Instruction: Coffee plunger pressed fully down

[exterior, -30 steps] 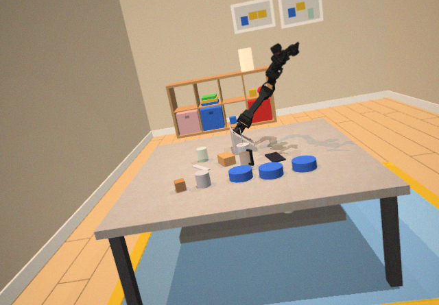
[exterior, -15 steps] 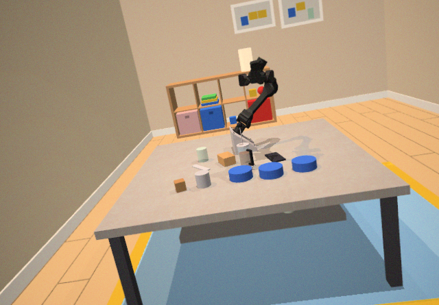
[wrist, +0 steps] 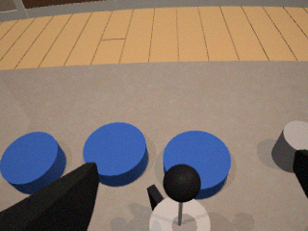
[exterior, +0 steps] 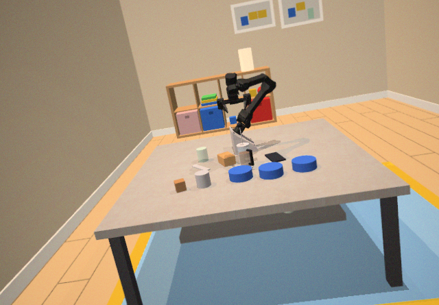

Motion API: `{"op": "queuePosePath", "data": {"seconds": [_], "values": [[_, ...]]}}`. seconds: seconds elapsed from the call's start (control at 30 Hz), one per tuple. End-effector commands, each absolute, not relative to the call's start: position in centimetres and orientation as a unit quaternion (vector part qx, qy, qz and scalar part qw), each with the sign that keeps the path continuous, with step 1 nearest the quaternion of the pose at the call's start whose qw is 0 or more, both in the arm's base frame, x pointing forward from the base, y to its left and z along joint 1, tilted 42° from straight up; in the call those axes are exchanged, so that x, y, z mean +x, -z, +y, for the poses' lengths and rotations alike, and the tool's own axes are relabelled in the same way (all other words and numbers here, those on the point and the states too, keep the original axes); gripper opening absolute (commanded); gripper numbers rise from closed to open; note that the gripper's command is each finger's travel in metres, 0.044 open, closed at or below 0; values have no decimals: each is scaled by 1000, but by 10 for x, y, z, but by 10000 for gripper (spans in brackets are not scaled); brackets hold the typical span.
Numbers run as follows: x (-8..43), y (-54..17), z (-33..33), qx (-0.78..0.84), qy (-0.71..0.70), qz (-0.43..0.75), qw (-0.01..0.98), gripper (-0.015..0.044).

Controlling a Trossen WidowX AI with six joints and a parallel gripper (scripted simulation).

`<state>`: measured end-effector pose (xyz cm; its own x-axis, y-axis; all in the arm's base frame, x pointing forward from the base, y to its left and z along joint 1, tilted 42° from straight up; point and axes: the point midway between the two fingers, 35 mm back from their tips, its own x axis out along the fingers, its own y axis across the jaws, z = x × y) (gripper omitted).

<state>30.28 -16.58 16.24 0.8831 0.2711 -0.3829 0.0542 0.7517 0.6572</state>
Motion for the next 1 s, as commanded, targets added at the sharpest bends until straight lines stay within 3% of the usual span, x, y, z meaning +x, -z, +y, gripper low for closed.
{"op": "queuePosePath", "data": {"seconds": [0.0, 0.97], "values": [[303, -145, -149, 347, -66, 236, 905, 440], [331, -114, -122, 347, -67, 234, 906, 440]]}}
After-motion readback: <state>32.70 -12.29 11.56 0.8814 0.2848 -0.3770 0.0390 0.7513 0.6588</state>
